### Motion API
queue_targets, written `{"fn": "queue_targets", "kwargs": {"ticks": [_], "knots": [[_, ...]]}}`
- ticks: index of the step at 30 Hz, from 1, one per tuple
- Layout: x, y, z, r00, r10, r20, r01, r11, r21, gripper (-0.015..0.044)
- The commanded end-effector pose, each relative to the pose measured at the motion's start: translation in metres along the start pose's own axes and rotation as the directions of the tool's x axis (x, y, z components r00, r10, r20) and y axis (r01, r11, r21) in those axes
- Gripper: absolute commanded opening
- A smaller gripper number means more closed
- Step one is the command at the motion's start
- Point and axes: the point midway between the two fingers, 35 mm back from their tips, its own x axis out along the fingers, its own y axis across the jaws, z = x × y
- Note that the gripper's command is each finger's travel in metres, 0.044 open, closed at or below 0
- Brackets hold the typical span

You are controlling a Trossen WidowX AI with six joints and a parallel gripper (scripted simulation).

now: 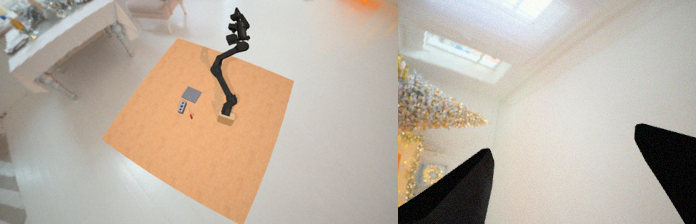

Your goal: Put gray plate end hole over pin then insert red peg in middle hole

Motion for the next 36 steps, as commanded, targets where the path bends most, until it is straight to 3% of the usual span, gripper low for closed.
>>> {"fn": "queue_targets", "kwargs": {"ticks": [1, 5, 15, 25, 36], "knots": [[0.000, 0.000, 0.000, 1.000, 0.000, 0.000, 0.000, 1.000, 0.000, 0.0426], [-0.005, 0.006, -0.016, 0.998, 0.009, -0.064, -0.009, 1.000, 0.000, 0.0440], [-0.044, 0.006, -0.132, 0.910, -0.014, -0.415, 0.028, 0.999, 0.030, 0.0440], [-0.125, -0.048, -0.237, 0.678, -0.180, -0.713, 0.174, 0.981, -0.083, 0.0440], [-0.220, -0.141, -0.276, 0.386, -0.430, -0.816, 0.289, 0.896, -0.336, 0.0440]]}}
